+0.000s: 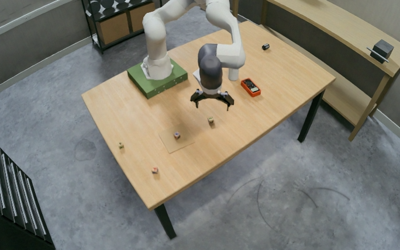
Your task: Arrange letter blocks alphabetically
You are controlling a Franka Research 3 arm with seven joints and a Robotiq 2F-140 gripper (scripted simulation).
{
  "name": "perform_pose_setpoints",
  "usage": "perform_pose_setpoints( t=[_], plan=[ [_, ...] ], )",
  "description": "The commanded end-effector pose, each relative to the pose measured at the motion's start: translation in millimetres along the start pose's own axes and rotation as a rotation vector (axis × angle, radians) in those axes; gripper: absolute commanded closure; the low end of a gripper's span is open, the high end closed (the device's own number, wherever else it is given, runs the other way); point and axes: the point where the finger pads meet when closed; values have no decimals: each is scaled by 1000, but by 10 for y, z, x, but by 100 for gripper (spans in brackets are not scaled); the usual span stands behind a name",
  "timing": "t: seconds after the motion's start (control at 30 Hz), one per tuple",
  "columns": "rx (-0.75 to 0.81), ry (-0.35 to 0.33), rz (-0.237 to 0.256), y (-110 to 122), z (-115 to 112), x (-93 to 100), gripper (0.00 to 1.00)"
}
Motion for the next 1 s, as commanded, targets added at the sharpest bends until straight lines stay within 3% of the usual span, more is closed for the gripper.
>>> perform_pose_setpoints(
  t=[0.0, 0.8, 0.83, 0.9, 0.97],
  plan=[
    [-7, 1, -3, 3, 2, 1, 0],
    [-7, 1, -3, -14, -11, 7, 0],
    [-7, 0, -4, -107, -84, 39, 0],
    [-6, -2, -5, -517, -361, 167, 0],
    [-6, -2, -5, -517, -361, 167, 0]
  ],
)
Point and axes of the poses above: the point where the finger pads meet when closed, its own x axis back along the fingers, its own y axis across the jaws, z = x × y, and after that the axes turned 9 degrees about x, right-handed
